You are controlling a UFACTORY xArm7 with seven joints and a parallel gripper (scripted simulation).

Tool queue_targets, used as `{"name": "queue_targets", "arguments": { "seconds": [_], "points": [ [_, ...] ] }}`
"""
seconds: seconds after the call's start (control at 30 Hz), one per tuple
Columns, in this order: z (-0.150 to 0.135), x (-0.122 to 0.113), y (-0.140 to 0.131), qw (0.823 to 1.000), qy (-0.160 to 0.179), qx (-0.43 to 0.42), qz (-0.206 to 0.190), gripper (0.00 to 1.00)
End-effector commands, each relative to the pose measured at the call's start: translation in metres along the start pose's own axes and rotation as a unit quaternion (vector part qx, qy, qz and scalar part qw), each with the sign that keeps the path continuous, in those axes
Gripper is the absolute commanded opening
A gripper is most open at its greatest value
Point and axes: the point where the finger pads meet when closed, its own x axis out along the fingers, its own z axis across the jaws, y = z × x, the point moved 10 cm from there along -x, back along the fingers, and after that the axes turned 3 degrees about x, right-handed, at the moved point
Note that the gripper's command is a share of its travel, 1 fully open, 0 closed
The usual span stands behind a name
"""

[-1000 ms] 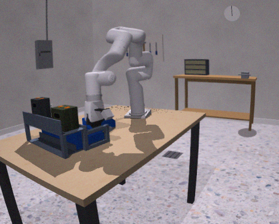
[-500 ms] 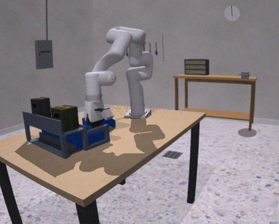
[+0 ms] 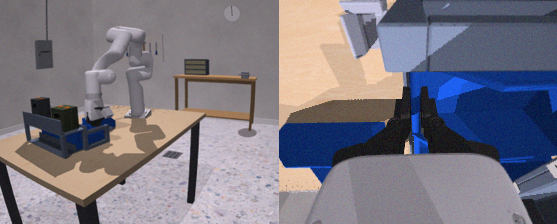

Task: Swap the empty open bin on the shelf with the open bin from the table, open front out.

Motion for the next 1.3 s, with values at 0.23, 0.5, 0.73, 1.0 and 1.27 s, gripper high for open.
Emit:
{"name": "queue_targets", "arguments": {
  "seconds": [0.23,0.5,0.73,1.0,1.27],
  "points": [
    [0.0012,-0.0093,0.0002,1.000,-0.002,0.000,0.001,0.00],
    [0.0012,-0.0096,0.0002,1.000,-0.002,0.000,0.001,0.00],
    [0.0012,-0.0096,0.0002,1.000,-0.002,0.000,0.001,0.00],
    [0.0009,-0.0096,0.0002,1.000,-0.002,0.000,0.001,0.00],
    [-0.0025,-0.0095,0.0000,1.000,-0.002,0.000,0.001,0.00]
  ]
}}
